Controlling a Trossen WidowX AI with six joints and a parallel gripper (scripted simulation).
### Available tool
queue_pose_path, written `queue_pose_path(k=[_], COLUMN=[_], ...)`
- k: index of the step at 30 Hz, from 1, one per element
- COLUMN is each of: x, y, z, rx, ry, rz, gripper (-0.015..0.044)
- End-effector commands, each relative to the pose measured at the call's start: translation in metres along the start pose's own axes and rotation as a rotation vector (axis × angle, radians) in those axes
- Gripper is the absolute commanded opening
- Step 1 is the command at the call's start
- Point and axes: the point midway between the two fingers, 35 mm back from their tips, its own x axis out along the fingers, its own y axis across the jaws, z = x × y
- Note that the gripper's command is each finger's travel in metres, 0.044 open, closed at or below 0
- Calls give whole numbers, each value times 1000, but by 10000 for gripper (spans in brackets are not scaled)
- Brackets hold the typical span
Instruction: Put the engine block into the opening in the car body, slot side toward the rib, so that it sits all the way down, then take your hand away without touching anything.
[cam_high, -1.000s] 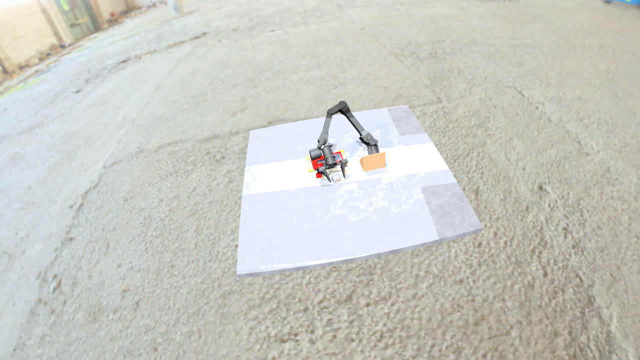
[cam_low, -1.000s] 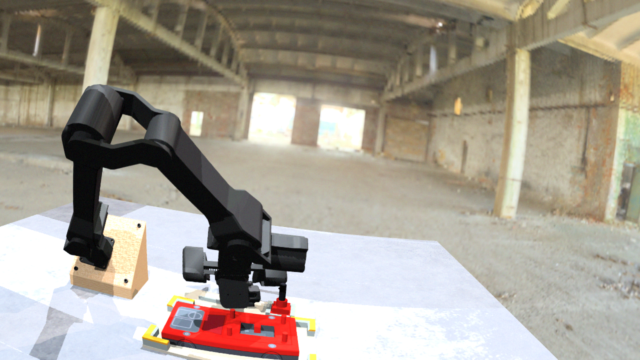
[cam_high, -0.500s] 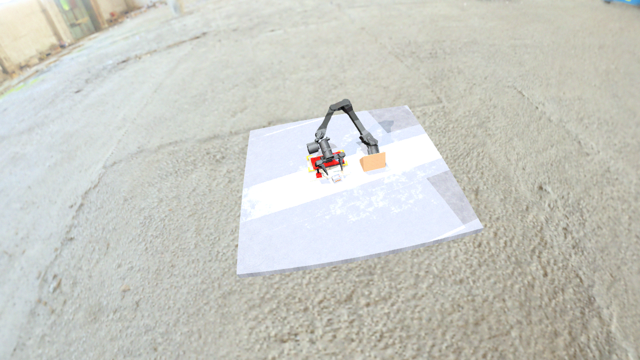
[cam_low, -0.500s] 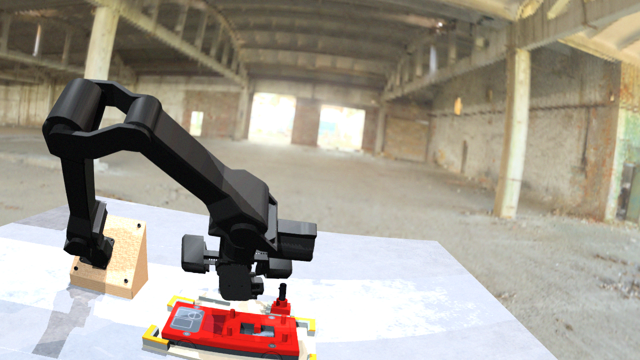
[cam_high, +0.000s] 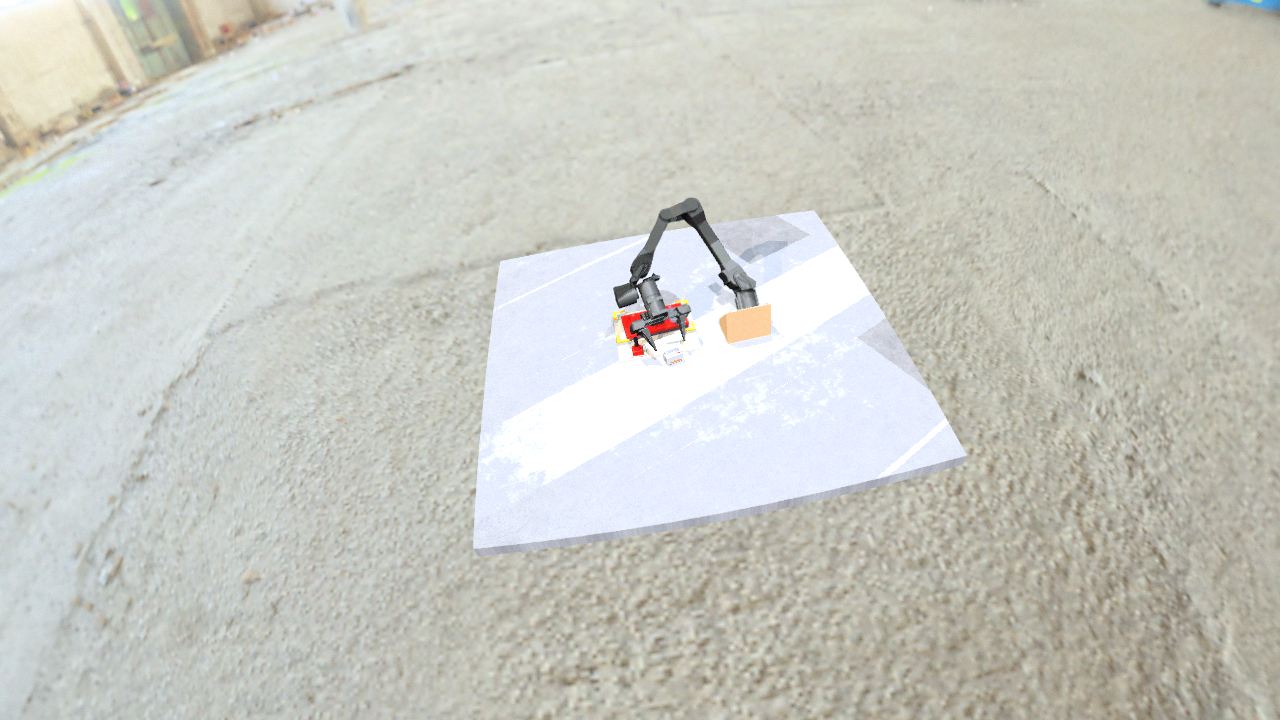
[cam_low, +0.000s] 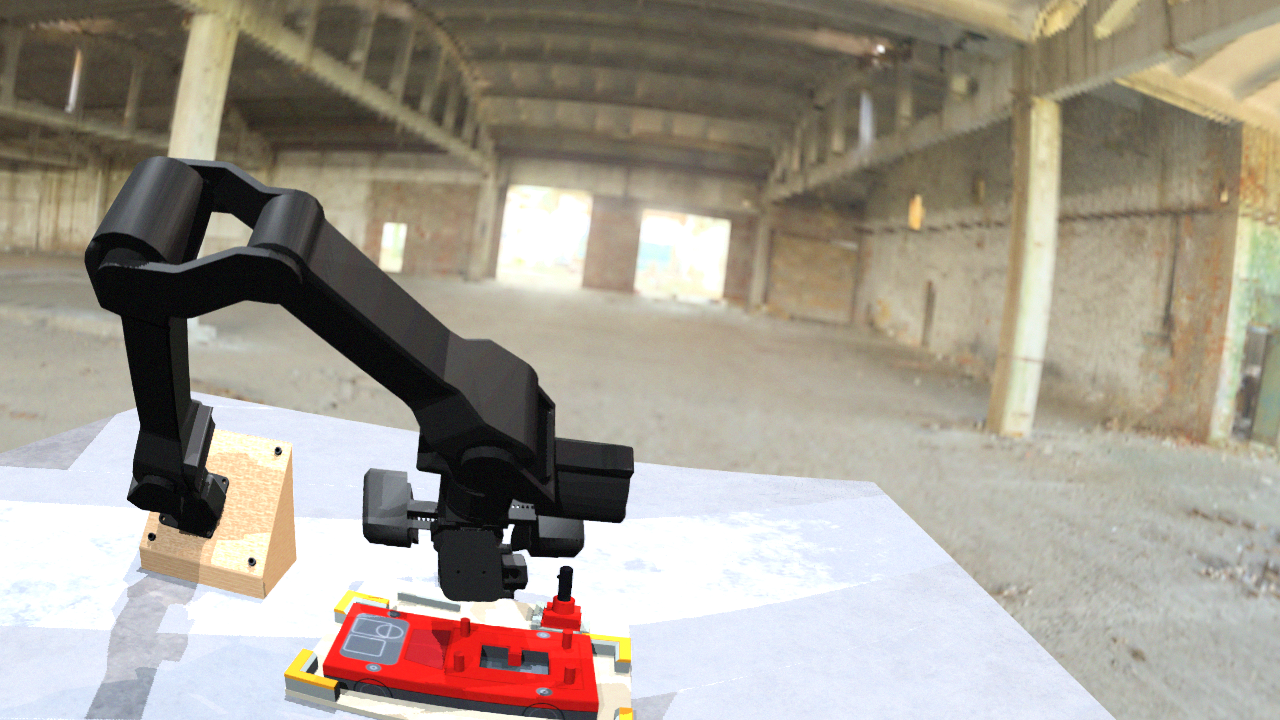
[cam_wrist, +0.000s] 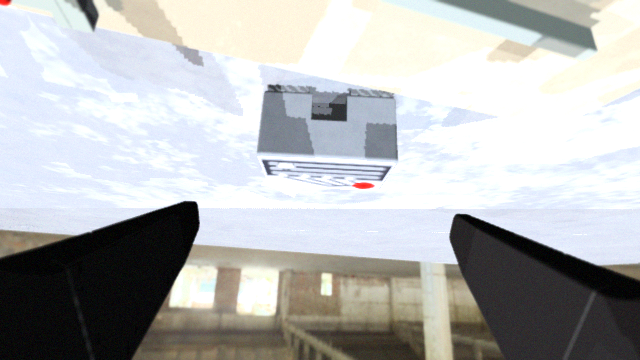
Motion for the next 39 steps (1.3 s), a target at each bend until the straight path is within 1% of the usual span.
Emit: queue_pose_path(k=[1,6,23,39], x=[1,1,4,-2], y=[0,-1,-4,-5], z=[0,-2,-19,-35], rx=[0,-41,-490,-934], ry=[0,-21,-234,-433], rz=[-1,-15,-175,-376], gripper=[440,440,440,440])
